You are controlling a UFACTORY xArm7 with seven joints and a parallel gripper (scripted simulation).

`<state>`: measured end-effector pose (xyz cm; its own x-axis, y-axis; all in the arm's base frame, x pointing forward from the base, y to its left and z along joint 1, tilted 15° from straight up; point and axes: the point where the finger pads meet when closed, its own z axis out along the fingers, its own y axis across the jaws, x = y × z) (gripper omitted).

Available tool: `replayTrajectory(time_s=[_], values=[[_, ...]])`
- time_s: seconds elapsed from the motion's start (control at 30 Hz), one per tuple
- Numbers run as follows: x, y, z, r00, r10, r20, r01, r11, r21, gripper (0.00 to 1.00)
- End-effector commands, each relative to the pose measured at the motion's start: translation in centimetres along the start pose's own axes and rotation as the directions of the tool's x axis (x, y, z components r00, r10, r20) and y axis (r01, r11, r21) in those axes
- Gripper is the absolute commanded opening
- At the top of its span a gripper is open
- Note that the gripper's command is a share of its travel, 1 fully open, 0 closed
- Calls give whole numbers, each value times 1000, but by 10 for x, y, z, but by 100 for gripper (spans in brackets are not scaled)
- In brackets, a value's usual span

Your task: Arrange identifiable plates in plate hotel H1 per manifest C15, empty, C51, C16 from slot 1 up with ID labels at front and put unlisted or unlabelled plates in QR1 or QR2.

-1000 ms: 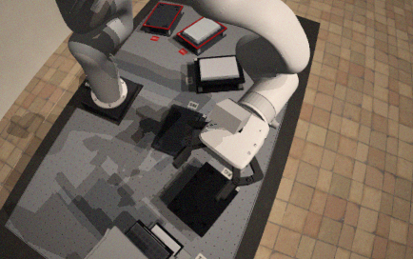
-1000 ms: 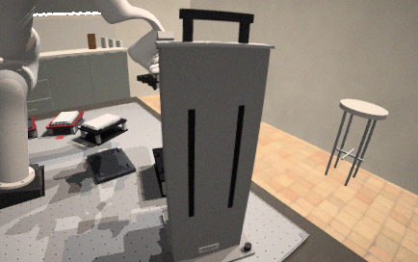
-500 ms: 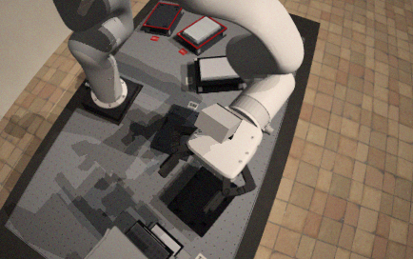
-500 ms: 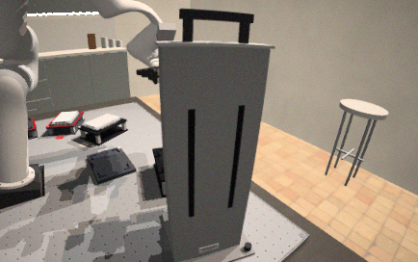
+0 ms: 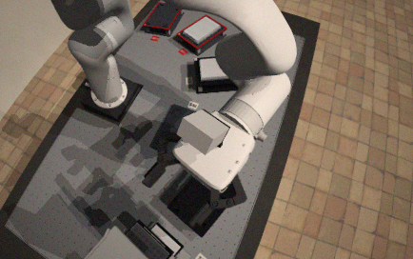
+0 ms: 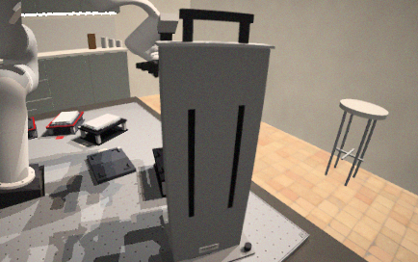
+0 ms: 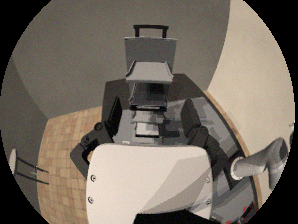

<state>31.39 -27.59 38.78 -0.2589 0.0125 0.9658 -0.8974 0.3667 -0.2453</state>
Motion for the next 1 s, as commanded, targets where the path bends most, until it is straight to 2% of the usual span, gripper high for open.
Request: replayTrajectory(time_s=[0.0,0.6,0.97], values=[[7,0,8,1000,4,0,-4,1000,0,100],[33,1,42,1000,4,0,-4,1000,0,100],[34,1,43,1000,4,0,-4,1000,0,100]])
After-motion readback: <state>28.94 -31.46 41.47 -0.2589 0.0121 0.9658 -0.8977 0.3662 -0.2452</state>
